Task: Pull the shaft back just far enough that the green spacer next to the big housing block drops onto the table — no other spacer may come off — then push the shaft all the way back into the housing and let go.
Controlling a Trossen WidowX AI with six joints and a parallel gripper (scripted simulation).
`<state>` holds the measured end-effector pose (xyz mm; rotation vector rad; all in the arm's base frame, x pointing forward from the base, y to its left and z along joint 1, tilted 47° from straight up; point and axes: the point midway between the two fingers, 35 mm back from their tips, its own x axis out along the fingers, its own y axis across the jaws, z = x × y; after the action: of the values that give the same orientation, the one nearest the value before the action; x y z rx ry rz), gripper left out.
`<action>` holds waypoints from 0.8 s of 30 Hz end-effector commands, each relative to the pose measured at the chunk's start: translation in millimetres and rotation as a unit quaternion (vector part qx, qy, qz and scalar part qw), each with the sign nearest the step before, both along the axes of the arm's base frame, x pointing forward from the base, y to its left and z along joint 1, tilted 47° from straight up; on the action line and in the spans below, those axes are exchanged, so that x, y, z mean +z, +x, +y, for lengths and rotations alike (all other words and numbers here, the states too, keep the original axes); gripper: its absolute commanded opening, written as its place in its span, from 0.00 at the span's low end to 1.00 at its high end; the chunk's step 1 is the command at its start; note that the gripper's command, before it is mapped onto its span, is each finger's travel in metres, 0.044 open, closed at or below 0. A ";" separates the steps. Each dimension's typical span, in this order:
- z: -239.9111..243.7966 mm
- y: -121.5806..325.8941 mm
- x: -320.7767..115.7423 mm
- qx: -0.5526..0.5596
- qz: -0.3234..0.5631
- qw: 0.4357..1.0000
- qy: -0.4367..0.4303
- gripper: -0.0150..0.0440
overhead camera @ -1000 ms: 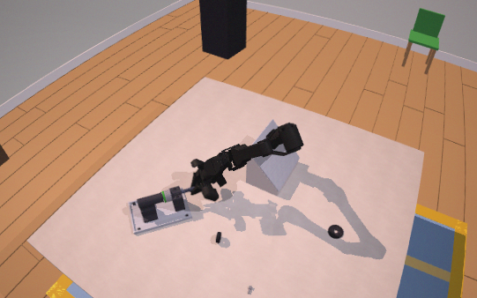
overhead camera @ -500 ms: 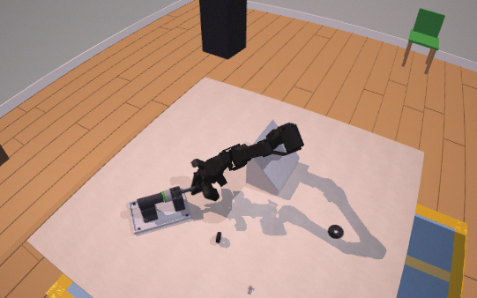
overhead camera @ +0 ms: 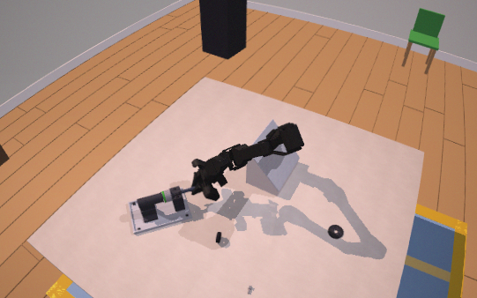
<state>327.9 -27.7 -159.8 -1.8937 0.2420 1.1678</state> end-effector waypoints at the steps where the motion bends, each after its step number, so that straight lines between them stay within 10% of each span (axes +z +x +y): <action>1: 0.5 0.1 1.3 -0.001 -0.001 1.000 0.002 0.25; 24: 1.3 -1.8 2.3 -0.001 -0.001 1.000 0.002 0.25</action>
<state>325.9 -26.8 -158.8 -1.8934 0.2419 1.1681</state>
